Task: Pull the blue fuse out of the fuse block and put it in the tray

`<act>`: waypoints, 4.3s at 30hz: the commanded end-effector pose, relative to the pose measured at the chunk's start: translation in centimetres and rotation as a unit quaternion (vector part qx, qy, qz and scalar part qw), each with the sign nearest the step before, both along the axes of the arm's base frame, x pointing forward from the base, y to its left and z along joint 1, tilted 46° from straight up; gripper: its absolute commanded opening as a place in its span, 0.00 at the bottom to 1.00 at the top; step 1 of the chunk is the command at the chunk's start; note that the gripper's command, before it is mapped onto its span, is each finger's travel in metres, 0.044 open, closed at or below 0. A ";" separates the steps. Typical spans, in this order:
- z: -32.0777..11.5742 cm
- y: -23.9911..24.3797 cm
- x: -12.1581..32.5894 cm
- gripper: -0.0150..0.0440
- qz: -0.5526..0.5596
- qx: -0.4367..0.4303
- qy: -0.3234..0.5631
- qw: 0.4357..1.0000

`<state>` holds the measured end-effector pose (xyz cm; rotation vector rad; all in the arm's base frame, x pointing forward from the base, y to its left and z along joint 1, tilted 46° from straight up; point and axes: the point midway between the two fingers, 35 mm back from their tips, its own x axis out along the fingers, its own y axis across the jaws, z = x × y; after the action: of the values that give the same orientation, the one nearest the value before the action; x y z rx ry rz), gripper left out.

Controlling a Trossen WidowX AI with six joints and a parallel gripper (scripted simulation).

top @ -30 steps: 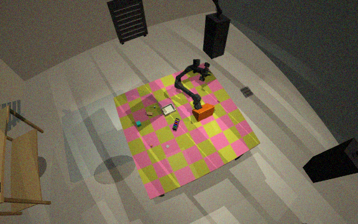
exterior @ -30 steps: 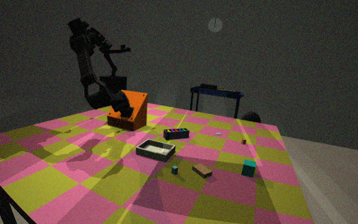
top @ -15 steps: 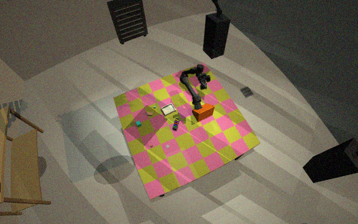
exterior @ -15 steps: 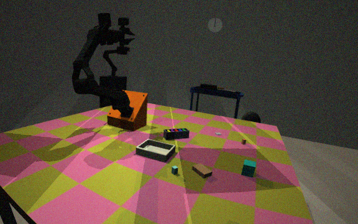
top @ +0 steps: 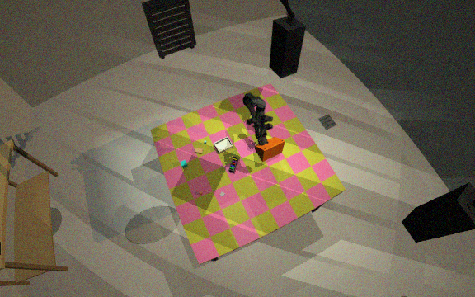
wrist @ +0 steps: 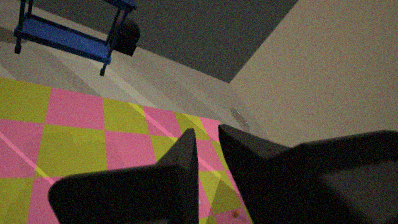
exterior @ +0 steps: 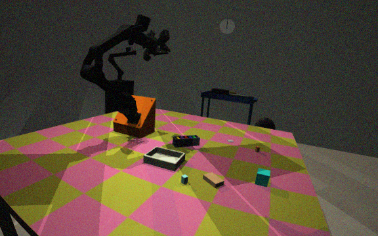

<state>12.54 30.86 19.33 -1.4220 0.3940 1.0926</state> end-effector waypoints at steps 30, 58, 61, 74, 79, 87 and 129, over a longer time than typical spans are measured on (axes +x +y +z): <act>-17.9 -22.5 18.5 0.38 -0.899 0.093 -0.048 0.426; -20.7 -28.8 18.3 0.38 -0.953 0.114 -0.130 0.250; -21.0 -29.0 18.3 0.38 -0.953 0.114 -0.130 0.250; -21.9 -29.8 18.2 0.38 -0.953 0.114 -0.130 0.250; -22.2 -30.2 18.2 0.38 -0.953 0.114 -0.130 0.250; -22.6 -30.6 18.1 0.38 -0.953 0.114 -0.130 0.250; -23.2 -31.1 18.1 0.26 -0.953 0.115 -0.129 0.248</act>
<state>30.62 -0.29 -3.92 0.0422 1.1077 -1.1641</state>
